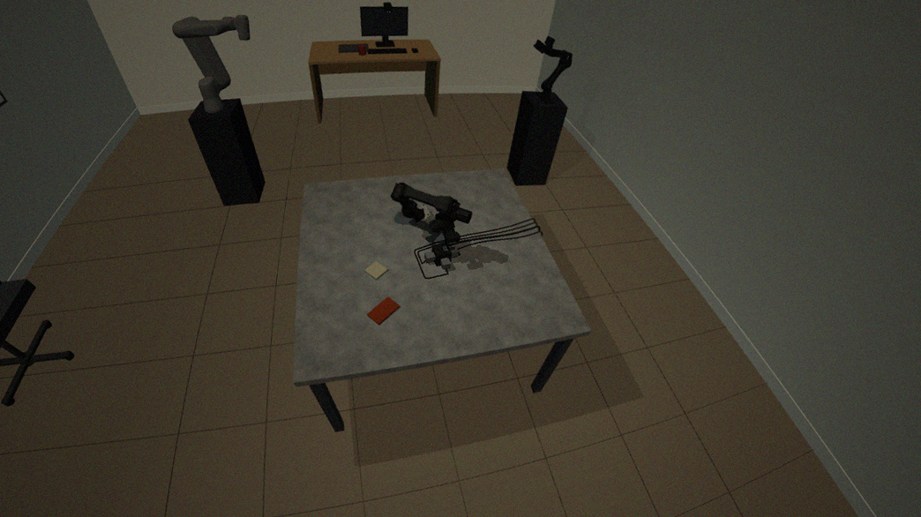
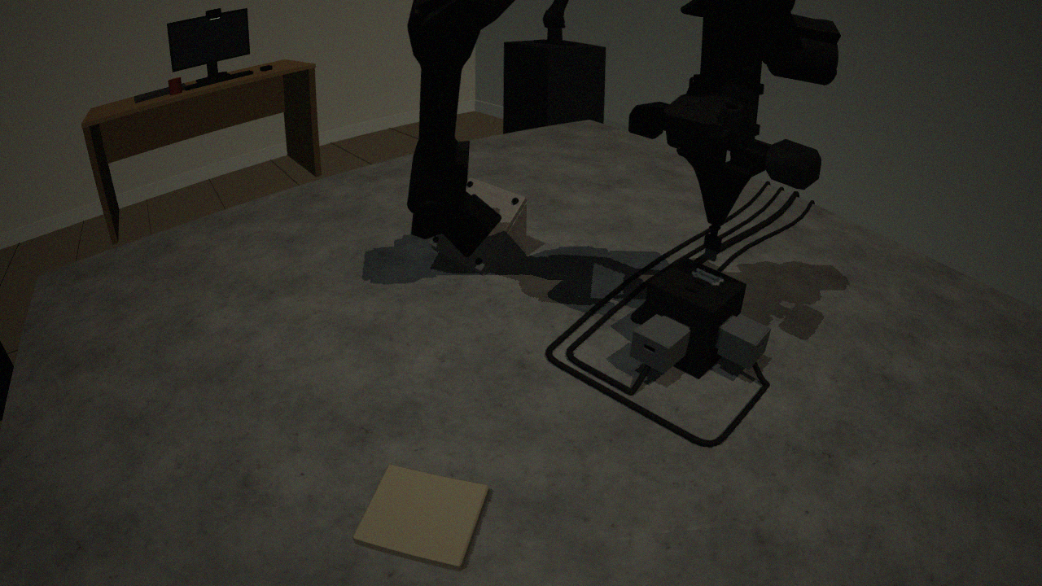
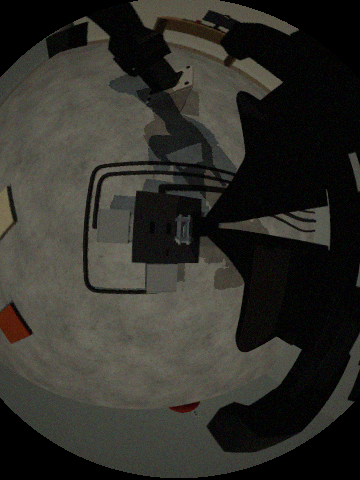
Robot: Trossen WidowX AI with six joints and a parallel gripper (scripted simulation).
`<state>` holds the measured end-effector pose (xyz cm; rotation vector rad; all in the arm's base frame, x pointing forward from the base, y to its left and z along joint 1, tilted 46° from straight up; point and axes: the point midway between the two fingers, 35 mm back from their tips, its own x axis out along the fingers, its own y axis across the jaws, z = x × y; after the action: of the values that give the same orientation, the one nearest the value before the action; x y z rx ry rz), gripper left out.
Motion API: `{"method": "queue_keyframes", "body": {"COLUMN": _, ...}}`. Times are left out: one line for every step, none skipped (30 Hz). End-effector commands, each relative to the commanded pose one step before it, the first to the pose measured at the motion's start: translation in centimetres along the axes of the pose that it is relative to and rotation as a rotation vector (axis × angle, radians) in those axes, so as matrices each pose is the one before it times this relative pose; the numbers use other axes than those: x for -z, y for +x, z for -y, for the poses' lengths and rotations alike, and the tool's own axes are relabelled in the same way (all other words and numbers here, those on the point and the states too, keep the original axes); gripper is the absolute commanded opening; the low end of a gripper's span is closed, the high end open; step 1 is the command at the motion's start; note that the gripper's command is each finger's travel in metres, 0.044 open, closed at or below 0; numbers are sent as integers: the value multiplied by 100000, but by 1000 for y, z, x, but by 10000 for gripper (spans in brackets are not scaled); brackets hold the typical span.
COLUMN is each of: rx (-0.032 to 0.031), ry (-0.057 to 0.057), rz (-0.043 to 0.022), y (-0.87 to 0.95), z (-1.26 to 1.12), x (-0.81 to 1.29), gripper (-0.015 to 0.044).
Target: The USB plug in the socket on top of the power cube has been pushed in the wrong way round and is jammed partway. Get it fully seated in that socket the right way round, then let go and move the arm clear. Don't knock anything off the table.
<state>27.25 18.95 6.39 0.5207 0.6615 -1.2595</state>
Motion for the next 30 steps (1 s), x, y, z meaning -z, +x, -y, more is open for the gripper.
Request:
{"method": "queue_keyframes", "body": {"rx": -170, "ry": 27, "rz": -37, "y": 54, "z": -38, "x": -3, "gripper": 0}}
{"method": "queue_keyframes", "body": {"rx": 0, "ry": 8, "rz": 0, "y": 12, "z": 0, "x": 0, "gripper": 0}}
{"method": "queue_keyframes", "body": {"rx": 0, "ry": 8, "rz": 0, "y": 12, "z": 0, "x": 0, "gripper": 0}}
{"method": "queue_keyframes", "body": {"rx": 0, "ry": 8, "rz": 0, "y": 12, "z": 0, "x": 0, "gripper": 0}}
{"method": "queue_keyframes", "body": {"rx": 0, "ry": 8, "rz": 0, "y": 12, "z": 0, "x": 0, "gripper": 0}}
{"method": "queue_keyframes", "body": {"rx": 0, "ry": 8, "rz": 0, "y": 12, "z": 0, "x": 0, "gripper": 0}}
{"method": "queue_keyframes", "body": {"rx": 0, "ry": 8, "rz": 0, "y": 12, "z": 0, "x": 0, "gripper": 0}}
{"method": "queue_keyframes", "body": {"rx": 0, "ry": 8, "rz": 0, "y": 12, "z": 0, "x": 0, "gripper": 0}}
{"method": "queue_keyframes", "body": {"rx": 0, "ry": 8, "rz": 0, "y": 12, "z": 0, "x": 0, "gripper": 0}}
{"method": "queue_keyframes", "body": {"rx": 0, "ry": 8, "rz": 0, "y": 12, "z": 0, "x": 0, "gripper": 0}}
{"method": "queue_keyframes", "body": {"rx": 0, "ry": 8, "rz": 0, "y": 12, "z": 0, "x": 0, "gripper": 0}}
{"method": "queue_keyframes", "body": {"rx": 0, "ry": 8, "rz": 0, "y": 12, "z": 0, "x": 0, "gripper": 0}}
{"method": "queue_keyframes", "body": {"rx": 0, "ry": 8, "rz": 0, "y": 12, "z": 0, "x": 0, "gripper": 0}}
{"method": "queue_keyframes", "body": {"rx": 0, "ry": 8, "rz": 0, "y": 12, "z": 0, "x": 0, "gripper": 0}}
{"method": "queue_keyframes", "body": {"rx": 0, "ry": 8, "rz": 0, "y": 12, "z": 0, "x": 0, "gripper": 0}}
{"method": "queue_keyframes", "body": {"rx": 0, "ry": 8, "rz": 0, "y": 12, "z": 0, "x": 0, "gripper": 0}}
{"method": "queue_keyframes", "body": {"rx": 0, "ry": 8, "rz": 0, "y": 12, "z": 0, "x": 0, "gripper": 0}}
{"method": "queue_keyframes", "body": {"rx": 0, "ry": 8, "rz": 0, "y": 12, "z": 0, "x": 0, "gripper": 0}}
{"method": "queue_keyframes", "body": {"rx": 0, "ry": 8, "rz": 0, "y": 12, "z": 0, "x": 0, "gripper": 0}}
{"method": "queue_keyframes", "body": {"rx": 0, "ry": 8, "rz": 0, "y": 12, "z": 0, "x": 0, "gripper": 0}}
{"method": "queue_keyframes", "body": {"rx": 0, "ry": 8, "rz": 0, "y": 12, "z": 0, "x": 0, "gripper": 0}}
{"method": "queue_keyframes", "body": {"rx": 0, "ry": 8, "rz": 0, "y": 12, "z": 0, "x": 0, "gripper": 0}}
{"method": "queue_keyframes", "body": {"rx": 0, "ry": 8, "rz": 0, "y": 12, "z": 0, "x": 0, "gripper": 0}}
{"method": "queue_keyframes", "body": {"rx": 0, "ry": 8, "rz": 0, "y": 12, "z": 0, "x": 0, "gripper": 0}}
{"method": "queue_keyframes", "body": {"rx": 0, "ry": 8, "rz": 0, "y": 12, "z": 0, "x": 0, "gripper": 0}}
{"method": "queue_keyframes", "body": {"rx": 0, "ry": 8, "rz": 0, "y": 12, "z": 0, "x": 0, "gripper": 0}}
{"method": "queue_keyframes", "body": {"rx": 0, "ry": 8, "rz": 0, "y": 12, "z": 0, "x": 0, "gripper": 0}}
{"method": "queue_keyframes", "body": {"rx": 0, "ry": 8, "rz": 0, "y": 12, "z": 0, "x": 0, "gripper": 0}}
{"method": "queue_keyframes", "body": {"rx": 0, "ry": 8, "rz": 0, "y": 12, "z": 0, "x": 0, "gripper": 0}}
{"method": "queue_keyframes", "body": {"rx": 0, "ry": 8, "rz": 0, "y": 12, "z": 0, "x": 0, "gripper": 0}}
